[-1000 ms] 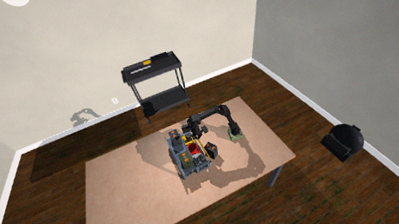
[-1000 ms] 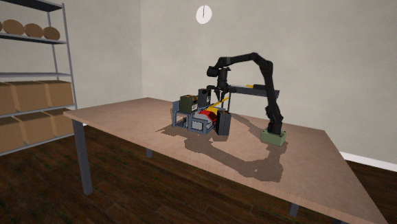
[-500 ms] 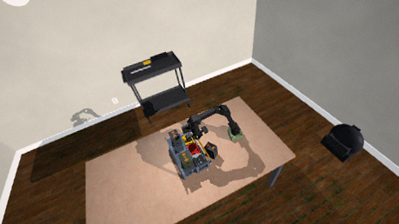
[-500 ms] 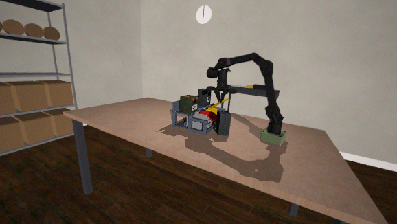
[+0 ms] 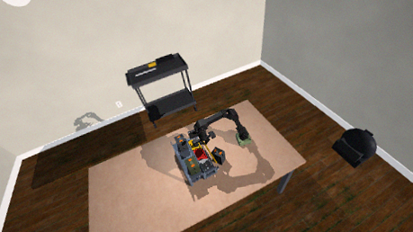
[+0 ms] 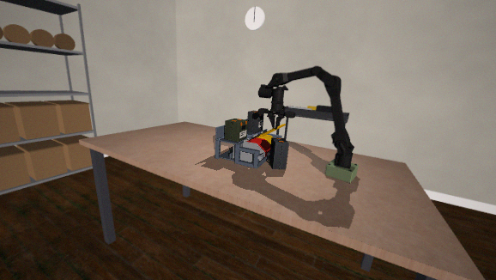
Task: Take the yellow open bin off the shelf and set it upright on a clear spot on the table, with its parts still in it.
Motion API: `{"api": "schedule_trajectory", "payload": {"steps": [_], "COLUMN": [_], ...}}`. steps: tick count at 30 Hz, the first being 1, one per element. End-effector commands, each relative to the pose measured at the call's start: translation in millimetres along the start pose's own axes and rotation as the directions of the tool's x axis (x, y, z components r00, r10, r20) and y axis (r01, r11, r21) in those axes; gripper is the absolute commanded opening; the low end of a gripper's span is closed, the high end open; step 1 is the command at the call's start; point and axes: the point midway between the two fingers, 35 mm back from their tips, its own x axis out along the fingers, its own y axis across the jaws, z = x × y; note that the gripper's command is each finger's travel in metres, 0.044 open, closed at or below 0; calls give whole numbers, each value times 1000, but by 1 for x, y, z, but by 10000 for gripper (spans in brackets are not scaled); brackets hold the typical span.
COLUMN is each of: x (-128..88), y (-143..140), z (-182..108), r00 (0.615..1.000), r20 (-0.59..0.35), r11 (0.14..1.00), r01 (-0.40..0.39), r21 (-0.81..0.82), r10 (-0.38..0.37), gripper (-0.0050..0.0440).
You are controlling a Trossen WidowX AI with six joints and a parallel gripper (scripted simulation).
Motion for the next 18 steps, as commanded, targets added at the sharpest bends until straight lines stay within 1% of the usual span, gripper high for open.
{"api": "schedule_trajectory", "payload": {"steps": [1, 8, 13, 18], "x": [-10, -10, -7, -7], "y": [2, 2, -34, -34], "z": [0, 0, 17, 17], "r00": [999, 999, 999, 999], "r20": [7, 7, 7, 7], "r11": [999, 999, 999, 999], "r01": [-36, -36, -36, -36], "r21": [-8, -8, -8, -8], "r10": [36, 36, 36, 36], "gripper": [0, 0, 0, 0]}}
